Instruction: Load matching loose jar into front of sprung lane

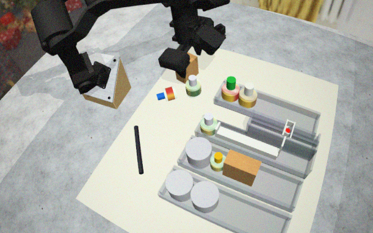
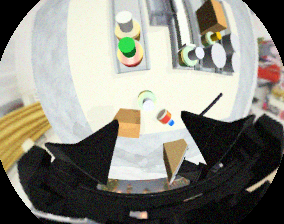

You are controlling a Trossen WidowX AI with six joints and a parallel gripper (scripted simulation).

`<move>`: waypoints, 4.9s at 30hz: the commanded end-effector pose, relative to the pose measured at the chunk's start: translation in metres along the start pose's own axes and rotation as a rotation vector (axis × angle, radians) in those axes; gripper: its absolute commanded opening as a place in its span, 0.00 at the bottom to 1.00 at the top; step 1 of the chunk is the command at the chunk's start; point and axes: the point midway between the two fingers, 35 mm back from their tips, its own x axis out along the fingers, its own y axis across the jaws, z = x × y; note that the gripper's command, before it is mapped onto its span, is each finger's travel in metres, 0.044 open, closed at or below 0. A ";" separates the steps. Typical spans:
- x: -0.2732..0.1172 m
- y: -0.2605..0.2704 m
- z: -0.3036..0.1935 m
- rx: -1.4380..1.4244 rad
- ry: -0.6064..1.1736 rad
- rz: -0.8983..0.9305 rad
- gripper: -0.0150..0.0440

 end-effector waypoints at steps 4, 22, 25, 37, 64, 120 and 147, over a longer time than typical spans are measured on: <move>0.022 -0.003 -0.001 0.008 0.005 -0.013 1.00; 0.059 -0.003 0.001 0.009 0.004 -0.015 1.00; 0.064 -0.003 0.001 0.009 0.004 -0.015 1.00; 0.082 -0.004 0.000 0.009 0.004 -0.016 1.00; 0.032 0.005 0.004 0.007 0.004 -0.008 0.25; 0.052 -0.108 0.047 0.030 0.003 -0.021 0.25; 0.052 -0.108 0.057 0.030 0.003 -0.021 0.25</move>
